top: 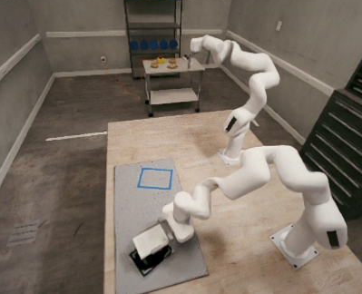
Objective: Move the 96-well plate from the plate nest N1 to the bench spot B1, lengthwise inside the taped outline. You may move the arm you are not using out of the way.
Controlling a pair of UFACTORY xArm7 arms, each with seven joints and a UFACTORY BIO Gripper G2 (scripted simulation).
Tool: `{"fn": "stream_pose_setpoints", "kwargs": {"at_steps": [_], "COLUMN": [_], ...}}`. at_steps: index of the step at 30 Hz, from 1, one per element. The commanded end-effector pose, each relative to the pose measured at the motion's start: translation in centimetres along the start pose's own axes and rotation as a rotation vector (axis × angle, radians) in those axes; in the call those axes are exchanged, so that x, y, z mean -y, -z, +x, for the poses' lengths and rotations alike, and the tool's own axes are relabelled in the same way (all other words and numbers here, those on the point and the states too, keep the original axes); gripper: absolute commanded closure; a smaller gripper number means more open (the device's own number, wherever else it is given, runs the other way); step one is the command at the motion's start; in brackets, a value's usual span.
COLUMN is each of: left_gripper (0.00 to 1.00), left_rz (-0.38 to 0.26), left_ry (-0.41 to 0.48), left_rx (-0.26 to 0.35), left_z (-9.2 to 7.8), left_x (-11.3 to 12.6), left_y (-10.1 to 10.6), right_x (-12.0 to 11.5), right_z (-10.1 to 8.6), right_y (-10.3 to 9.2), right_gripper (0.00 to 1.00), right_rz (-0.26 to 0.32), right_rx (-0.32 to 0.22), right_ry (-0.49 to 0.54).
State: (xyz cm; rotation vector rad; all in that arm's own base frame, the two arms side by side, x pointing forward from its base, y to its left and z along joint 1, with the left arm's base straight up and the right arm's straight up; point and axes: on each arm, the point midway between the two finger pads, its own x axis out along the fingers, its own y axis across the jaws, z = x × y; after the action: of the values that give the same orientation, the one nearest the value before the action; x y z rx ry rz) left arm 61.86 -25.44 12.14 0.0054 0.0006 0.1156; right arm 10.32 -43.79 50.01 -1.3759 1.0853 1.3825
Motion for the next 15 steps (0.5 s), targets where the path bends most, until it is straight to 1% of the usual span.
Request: {"fn": "stream_pose_setpoints", "kwargs": {"at_steps": [1, 14, 15], "left_gripper": [1.00, 1.00, 1.00], "left_rz": [-0.008, -0.007, -0.007], "left_ry": [0.110, 0.543, 0.543], "left_rx": [0.005, 0.006, 0.006], "left_z": [-0.3, -2.4, -2.4], "left_x": [1.0, 4.8, 4.8], "left_y": [-0.3, -0.2, -0.2], "right_x": [0.0, 0.0, 0.0], "right_z": [-0.2, -0.2, -0.2], "right_y": [0.0, 0.0, 0.0], "right_gripper": [0.00, 0.00, 0.00], "right_rz": [0.000, 0.000, 0.000], "right_rx": [-0.004, -0.004, -0.004], "right_ry": [0.000, 0.000, 0.000]}}
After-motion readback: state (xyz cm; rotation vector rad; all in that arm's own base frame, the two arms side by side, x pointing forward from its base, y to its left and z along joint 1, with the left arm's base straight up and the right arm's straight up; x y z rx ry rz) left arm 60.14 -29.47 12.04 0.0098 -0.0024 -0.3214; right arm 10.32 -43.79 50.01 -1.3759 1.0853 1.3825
